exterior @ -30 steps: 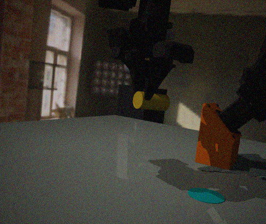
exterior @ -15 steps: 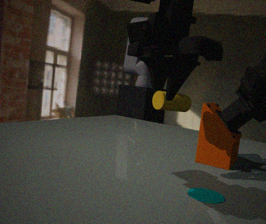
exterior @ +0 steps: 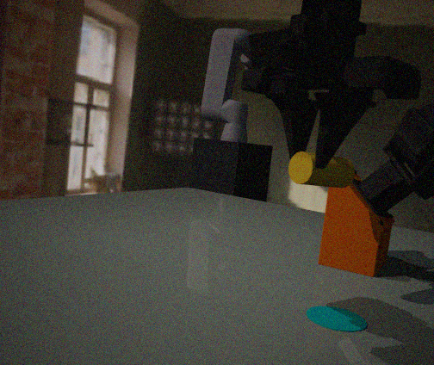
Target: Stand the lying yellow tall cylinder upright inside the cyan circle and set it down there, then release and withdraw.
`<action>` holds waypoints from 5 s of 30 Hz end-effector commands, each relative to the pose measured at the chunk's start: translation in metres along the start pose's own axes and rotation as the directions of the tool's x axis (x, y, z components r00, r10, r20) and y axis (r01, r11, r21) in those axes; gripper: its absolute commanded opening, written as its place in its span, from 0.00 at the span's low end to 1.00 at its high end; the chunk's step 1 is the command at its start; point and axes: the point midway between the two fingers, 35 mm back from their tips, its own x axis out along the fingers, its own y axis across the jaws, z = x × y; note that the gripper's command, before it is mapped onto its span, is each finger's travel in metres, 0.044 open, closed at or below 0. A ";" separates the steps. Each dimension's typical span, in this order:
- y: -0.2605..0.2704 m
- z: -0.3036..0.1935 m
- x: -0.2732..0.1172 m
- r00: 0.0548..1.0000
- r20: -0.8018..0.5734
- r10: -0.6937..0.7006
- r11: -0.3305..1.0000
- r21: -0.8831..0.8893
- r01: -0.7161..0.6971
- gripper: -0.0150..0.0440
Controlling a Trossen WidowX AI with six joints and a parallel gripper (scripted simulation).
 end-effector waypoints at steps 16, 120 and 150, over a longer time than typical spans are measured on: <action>0.043 -0.025 0.003 1.000 -0.017 0.015 1.000 -0.013 -0.015 0.43; 0.039 -0.060 0.019 0.830 0.468 -0.302 0.945 0.031 0.326 0.43; 0.038 -0.062 0.019 0.722 0.629 -0.290 0.945 0.071 0.319 0.43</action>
